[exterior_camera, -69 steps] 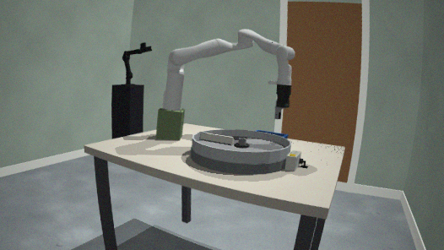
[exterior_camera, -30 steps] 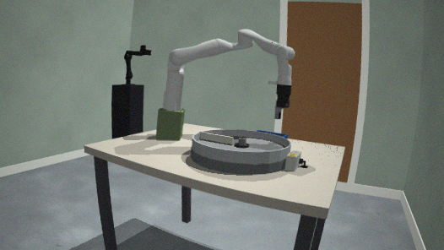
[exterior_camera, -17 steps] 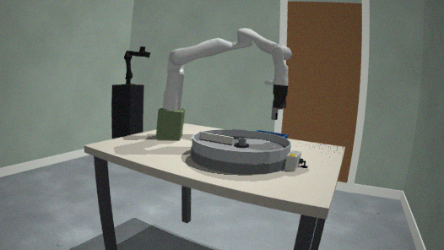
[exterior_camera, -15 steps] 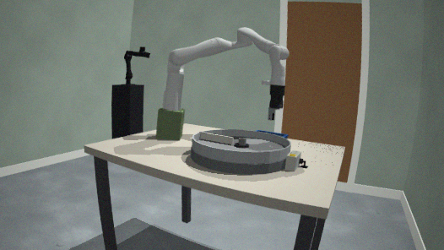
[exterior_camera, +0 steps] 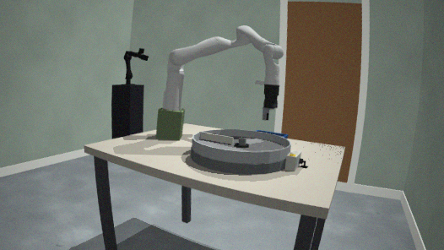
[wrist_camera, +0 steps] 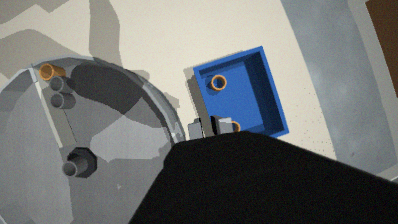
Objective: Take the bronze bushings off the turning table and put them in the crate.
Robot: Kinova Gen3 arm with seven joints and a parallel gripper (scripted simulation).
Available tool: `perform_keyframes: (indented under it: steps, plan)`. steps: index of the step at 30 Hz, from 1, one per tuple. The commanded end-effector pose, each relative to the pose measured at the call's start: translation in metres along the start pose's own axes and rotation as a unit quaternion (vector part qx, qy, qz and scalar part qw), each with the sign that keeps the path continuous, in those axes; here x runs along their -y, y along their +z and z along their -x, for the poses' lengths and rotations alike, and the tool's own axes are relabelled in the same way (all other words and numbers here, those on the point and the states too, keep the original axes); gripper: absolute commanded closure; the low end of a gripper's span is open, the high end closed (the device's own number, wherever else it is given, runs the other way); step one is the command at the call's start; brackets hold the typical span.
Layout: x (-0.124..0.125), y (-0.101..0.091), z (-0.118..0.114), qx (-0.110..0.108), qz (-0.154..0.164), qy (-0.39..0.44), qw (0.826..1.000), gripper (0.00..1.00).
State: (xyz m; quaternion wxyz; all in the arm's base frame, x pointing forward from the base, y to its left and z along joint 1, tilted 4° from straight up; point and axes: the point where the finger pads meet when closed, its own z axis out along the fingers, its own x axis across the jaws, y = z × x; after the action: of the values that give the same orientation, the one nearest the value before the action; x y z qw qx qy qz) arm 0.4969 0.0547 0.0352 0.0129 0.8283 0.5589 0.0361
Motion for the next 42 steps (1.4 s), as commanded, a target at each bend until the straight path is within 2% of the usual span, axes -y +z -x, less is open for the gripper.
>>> perform_keyframes:
  steps: [1, 13, 18, 30, 35, 42]
  plan:
    - [0.016, -0.002, 0.027, -0.002, -0.003, 0.011, 1.0, 0.6]
    - [0.016, -0.002, 0.027, -0.002, -0.003, 0.011, 1.0, 0.6]
    - [0.041, 0.0, 0.076, -0.002, -0.003, 0.001, 1.0, 0.6]
    - [0.041, 0.0, 0.076, -0.002, -0.003, 0.001, 1.0, 0.6]
    - [0.066, 0.002, 0.124, -0.002, -0.003, -0.008, 1.0, 0.6]
    - [0.066, 0.002, 0.124, -0.002, -0.003, -0.008, 1.0, 0.6]
